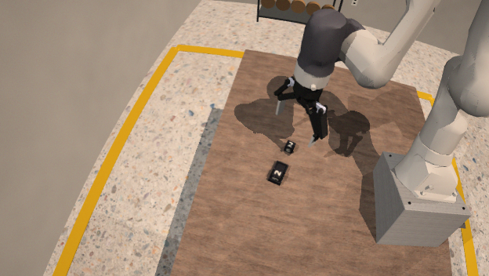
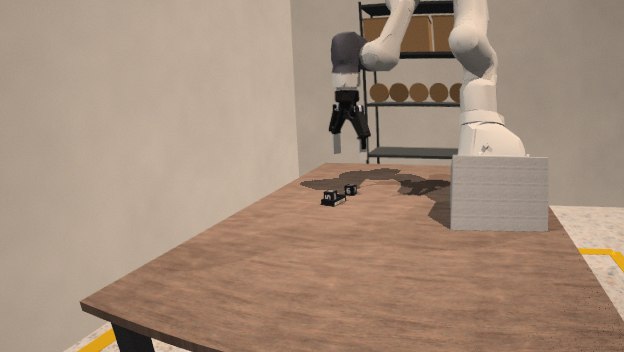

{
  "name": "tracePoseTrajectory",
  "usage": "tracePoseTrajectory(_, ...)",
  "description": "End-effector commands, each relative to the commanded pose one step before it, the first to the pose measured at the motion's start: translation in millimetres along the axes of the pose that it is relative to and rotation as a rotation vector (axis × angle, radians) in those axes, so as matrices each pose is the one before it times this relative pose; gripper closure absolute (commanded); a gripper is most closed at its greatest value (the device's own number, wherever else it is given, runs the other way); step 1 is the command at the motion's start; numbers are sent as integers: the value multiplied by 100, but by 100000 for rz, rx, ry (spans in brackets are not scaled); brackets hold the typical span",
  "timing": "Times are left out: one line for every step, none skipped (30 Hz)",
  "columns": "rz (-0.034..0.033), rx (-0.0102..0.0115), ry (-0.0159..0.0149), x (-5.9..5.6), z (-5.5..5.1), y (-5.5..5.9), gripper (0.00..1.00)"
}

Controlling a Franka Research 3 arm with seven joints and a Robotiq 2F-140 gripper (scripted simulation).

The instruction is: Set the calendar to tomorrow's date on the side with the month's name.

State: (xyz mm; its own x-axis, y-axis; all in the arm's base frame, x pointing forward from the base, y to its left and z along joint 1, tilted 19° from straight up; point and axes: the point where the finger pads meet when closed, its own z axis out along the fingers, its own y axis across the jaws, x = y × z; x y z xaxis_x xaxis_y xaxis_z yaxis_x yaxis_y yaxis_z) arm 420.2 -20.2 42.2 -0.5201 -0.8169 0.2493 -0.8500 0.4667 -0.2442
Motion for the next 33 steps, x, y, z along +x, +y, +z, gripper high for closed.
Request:
tracePoseTrajectory(-16225, -1814, -877, -78, 42, 109, 0)
tracePoseTrajectory(-2549, -1, -2, 0, 5, 1, 0)
tracePoseTrajectory(-1562, -1, -1, 0, 3, 1, 0)
tracePoseTrajectory(-1582, -1, -1, 0, 3, 1, 0)
tracePoseTrajectory(-1607, 0, -1, 0, 3, 1, 0)
tracePoseTrajectory(-1640, 0, -1, 0, 3, 1, 0)
tracePoseTrajectory(-1579, 0, -1, 0, 3, 0, 0)
tracePoseTrajectory(-1586, 0, -1, 0, 3, 0, 0)
tracePoseTrajectory(-444, 0, 0, 0, 1, 0, 0)
tracePoseTrajectory(-2628, -1, -2, 0, 5, 1, 0)
tracePoseTrajectory(-1611, 0, -1, 0, 3, 0, 0)
tracePoseTrajectory(-1495, 0, -1, 0, 3, 0, 0)
tracePoseTrajectory(0, 0, 0, 0, 0, 0, 0)
tracePoseTrajectory(0, 0, 0, 0, 0, 0, 0)
tracePoseTrajectory(-4390, -1, -3, -1, 9, 1, 0)
tracePoseTrajectory(-1583, 0, -1, 0, 3, 0, 0)
tracePoseTrajectory(-1231, 0, -1, 0, 2, 0, 0)
tracePoseTrajectory(-1867, 0, -1, 0, 4, 1, 0)
tracePoseTrajectory(-1605, 0, -1, 0, 3, 0, 0)
tracePoseTrajectory(-1532, 0, -1, 0, 3, 0, 0)
tracePoseTrajectory(-1681, 0, -1, 0, 3, 0, 0)
tracePoseTrajectory(-1546, 0, -1, 0, 3, 0, 0)
tracePoseTrajectory(-1578, 0, -1, 0, 3, 0, 0)
tracePoseTrajectory(-1627, 0, -1, 0, 3, 0, 0)
tracePoseTrajectory(-1613, 0, -1, 0, 3, 0, 0)
tracePoseTrajectory(-230, 0, 0, 0, 0, 0, 0)
tracePoseTrajectory(-2756, 0, -2, 0, 6, 1, 0)
tracePoseTrajectory(-1689, 0, -1, 0, 3, 0, 0)
tracePoseTrajectory(-1568, 0, -1, 0, 3, 0, 0)
tracePoseTrajectory(0, 0, 0, 0, 0, 0, 0)
tracePoseTrajectory(0, 0, 0, 0, 0, 0, 0)
tracePoseTrajectory(-4367, 0, -3, -1, 9, 1, 0)
tracePoseTrajectory(-1544, 0, -1, 0, 3, 0, 0)
